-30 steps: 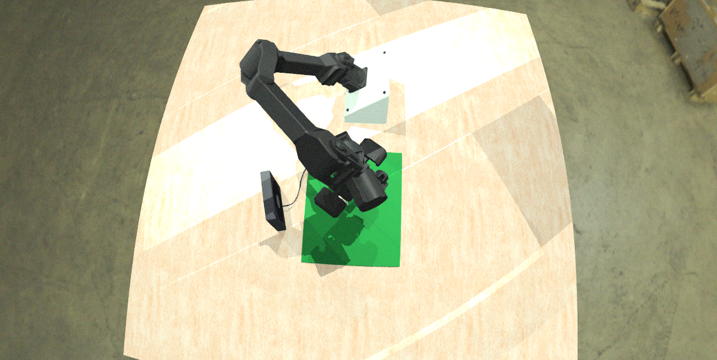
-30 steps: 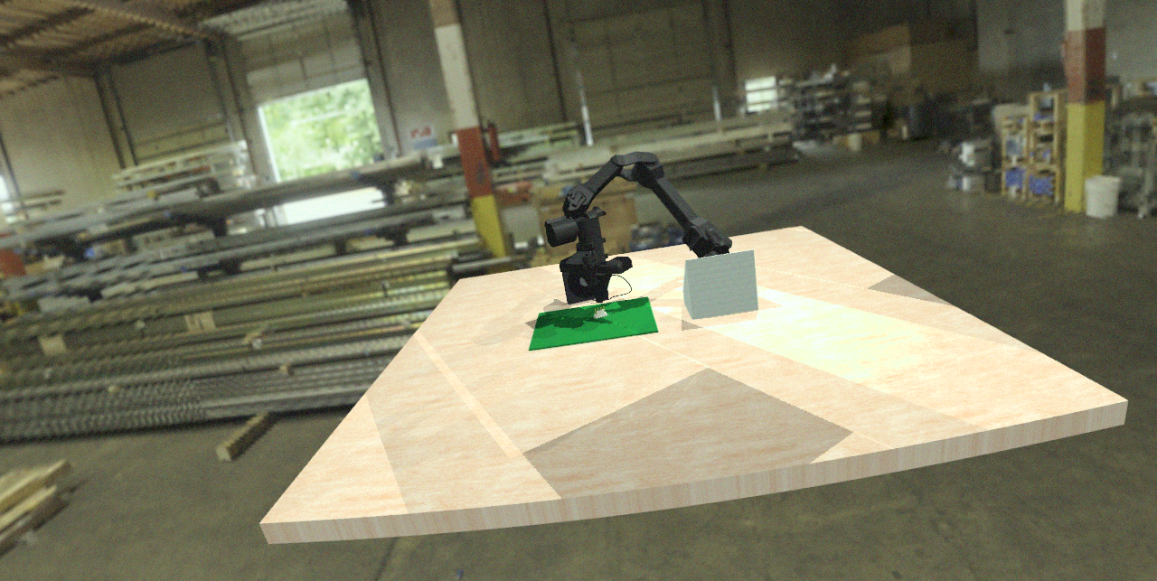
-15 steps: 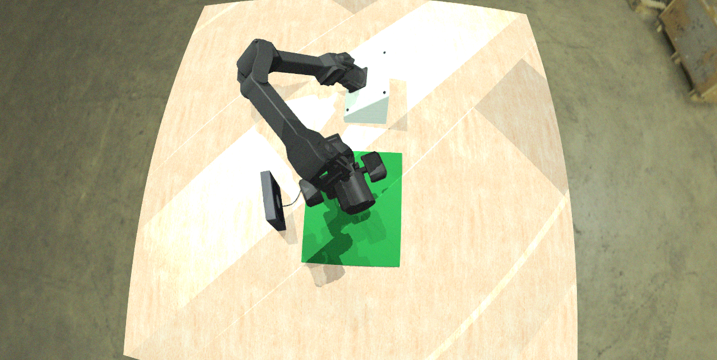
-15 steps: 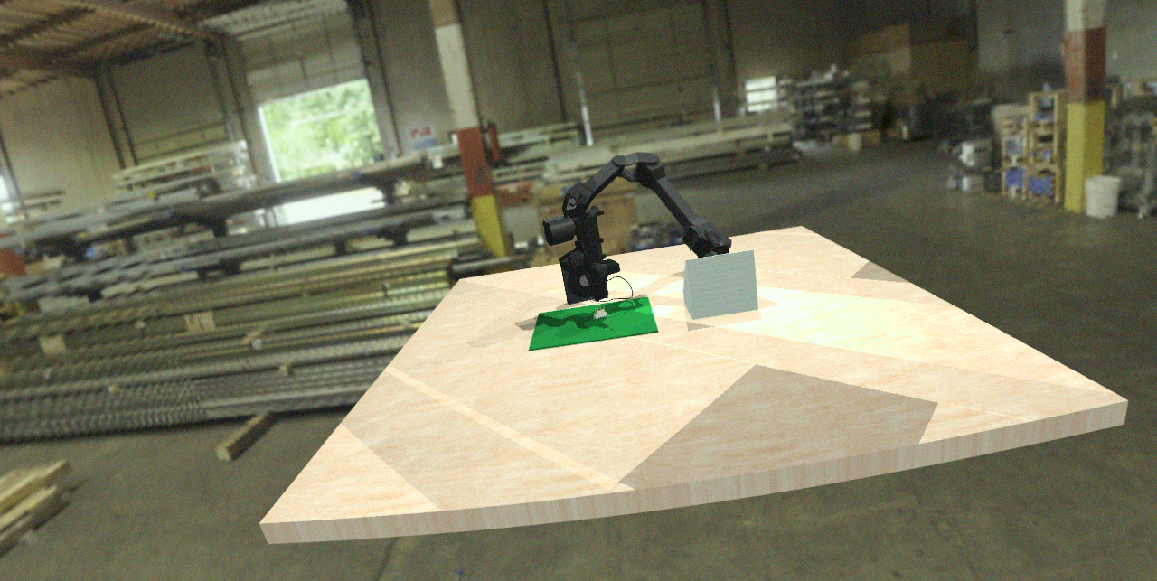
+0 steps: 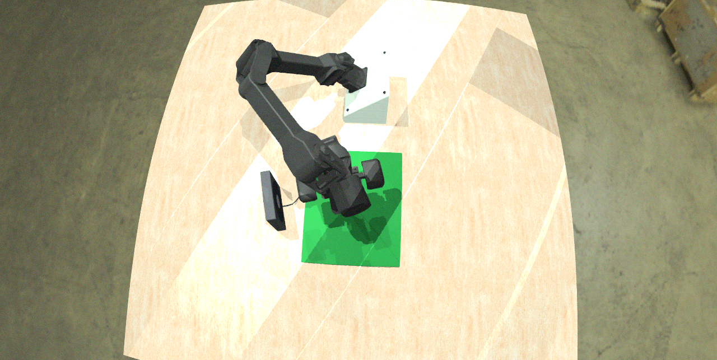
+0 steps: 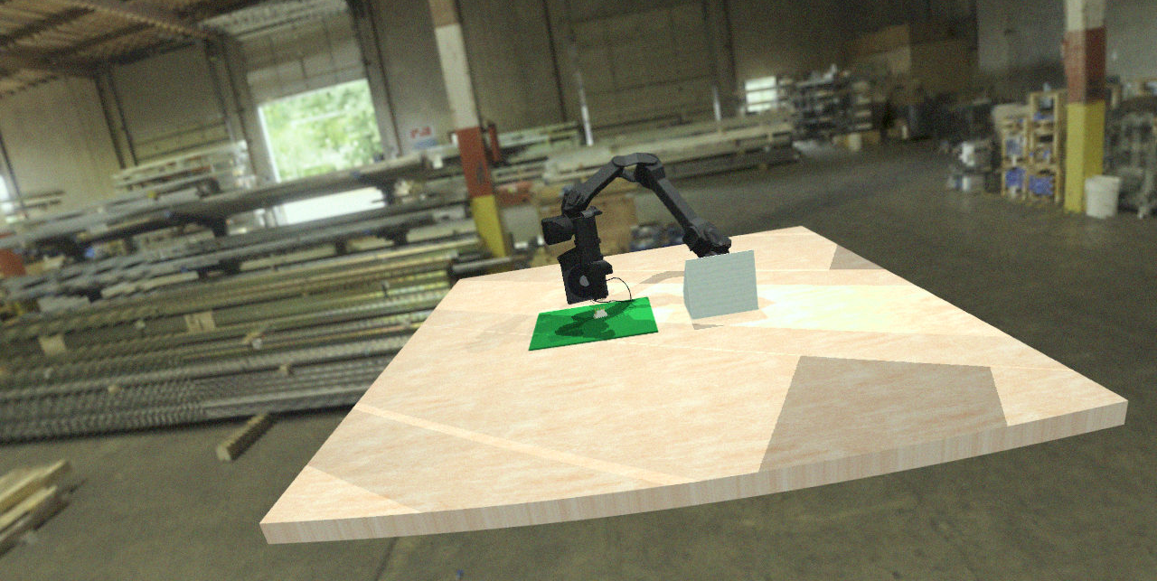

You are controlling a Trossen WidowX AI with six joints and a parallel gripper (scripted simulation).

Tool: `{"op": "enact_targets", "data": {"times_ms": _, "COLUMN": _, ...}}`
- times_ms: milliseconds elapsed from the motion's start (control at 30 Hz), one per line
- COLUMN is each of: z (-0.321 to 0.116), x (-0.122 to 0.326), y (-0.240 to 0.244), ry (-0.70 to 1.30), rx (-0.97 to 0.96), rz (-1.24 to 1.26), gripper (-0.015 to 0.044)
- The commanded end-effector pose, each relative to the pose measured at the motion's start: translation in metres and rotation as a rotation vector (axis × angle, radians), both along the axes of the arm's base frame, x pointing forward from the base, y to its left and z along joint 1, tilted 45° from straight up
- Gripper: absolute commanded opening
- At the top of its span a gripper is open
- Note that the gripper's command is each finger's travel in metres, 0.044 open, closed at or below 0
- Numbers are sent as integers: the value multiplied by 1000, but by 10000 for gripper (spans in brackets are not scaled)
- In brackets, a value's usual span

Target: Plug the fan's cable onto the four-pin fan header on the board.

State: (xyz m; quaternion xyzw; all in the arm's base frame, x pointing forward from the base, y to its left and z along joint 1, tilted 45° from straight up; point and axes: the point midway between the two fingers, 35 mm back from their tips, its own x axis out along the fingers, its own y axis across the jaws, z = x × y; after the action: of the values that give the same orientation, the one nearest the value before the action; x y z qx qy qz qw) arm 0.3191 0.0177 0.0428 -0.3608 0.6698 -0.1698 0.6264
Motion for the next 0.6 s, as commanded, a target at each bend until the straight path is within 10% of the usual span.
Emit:
{"op": "enact_targets", "data": {"times_ms": 0, "z": 2, "x": 3, "y": 1, "ry": -11, "rx": -1, "rz": -5, "gripper": 0}}
{"op": "enact_targets", "data": {"times_ms": 567, "z": 2, "x": 6, "y": 1, "ry": -8, "rx": -1, "rz": -2, "gripper": 0}}
